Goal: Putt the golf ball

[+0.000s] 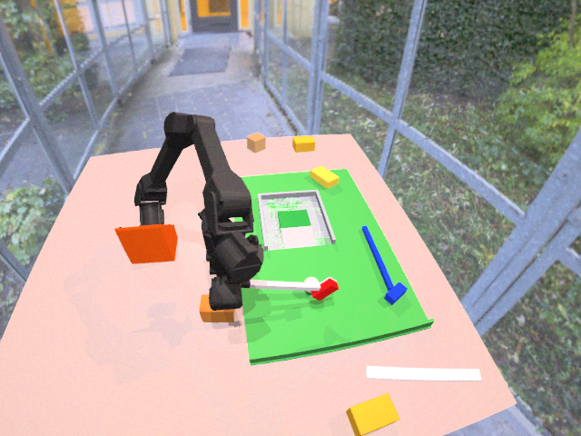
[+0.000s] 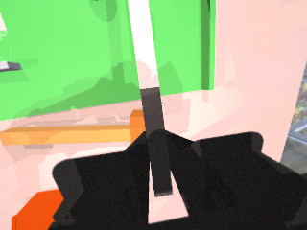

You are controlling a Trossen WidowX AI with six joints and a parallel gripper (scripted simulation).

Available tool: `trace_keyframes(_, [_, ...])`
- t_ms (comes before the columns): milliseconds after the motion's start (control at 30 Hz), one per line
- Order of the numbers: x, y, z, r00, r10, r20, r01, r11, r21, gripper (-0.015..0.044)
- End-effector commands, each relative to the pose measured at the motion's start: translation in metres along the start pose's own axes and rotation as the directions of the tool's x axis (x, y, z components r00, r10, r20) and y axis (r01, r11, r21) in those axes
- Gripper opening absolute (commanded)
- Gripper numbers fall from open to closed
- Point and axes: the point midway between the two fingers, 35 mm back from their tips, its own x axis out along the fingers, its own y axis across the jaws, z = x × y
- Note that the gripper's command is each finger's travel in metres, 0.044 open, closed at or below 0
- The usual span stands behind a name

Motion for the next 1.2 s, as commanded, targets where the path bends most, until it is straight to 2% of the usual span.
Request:
trace_keyframes(0, [0.014,0.002,0.0,1.0,0.01,0.006,-0.01,1.0,0.006,0.0])
trace_keyframes(733, [0.044,0.002,0.0,1.0,0.011,0.007,-0.011,1.0,0.005,0.0])
trace_keyframes(1167, [0.042,-0.002,-0.001,1.0,0.007,-0.002,-0.007,1.0,0.002,0.0])
